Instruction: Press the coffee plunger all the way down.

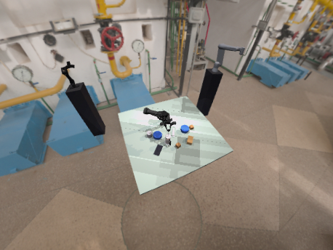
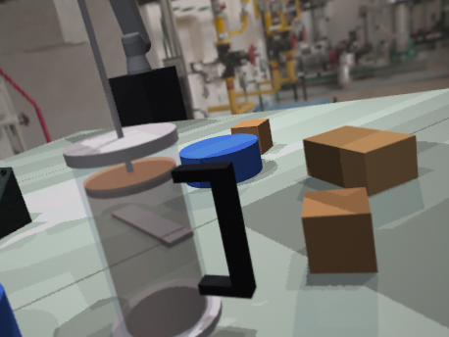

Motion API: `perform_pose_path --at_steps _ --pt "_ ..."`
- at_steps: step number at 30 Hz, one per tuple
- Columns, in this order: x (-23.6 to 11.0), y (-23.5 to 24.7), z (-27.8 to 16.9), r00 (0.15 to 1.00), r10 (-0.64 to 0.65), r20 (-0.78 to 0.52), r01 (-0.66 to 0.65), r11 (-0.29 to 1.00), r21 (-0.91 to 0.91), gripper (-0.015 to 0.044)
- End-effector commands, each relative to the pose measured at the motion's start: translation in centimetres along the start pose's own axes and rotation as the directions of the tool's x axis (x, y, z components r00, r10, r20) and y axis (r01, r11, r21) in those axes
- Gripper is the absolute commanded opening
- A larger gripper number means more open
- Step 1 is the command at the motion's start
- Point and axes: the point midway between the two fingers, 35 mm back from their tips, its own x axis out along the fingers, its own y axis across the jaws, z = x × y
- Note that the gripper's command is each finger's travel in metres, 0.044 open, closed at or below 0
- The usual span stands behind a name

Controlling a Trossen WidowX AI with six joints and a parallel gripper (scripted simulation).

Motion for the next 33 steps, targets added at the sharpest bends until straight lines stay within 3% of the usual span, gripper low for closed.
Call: perform_pose_path --at_steps 1,33 --pt "0.8 0.1 -1.2 1.0 0.0 -0.015 0.0 1.0 -0.006 0.0123" --pt "3.7 0.4 -5.5 1.0 0.001 -0.015 -0.001 1.0 -0.005 0.0123"
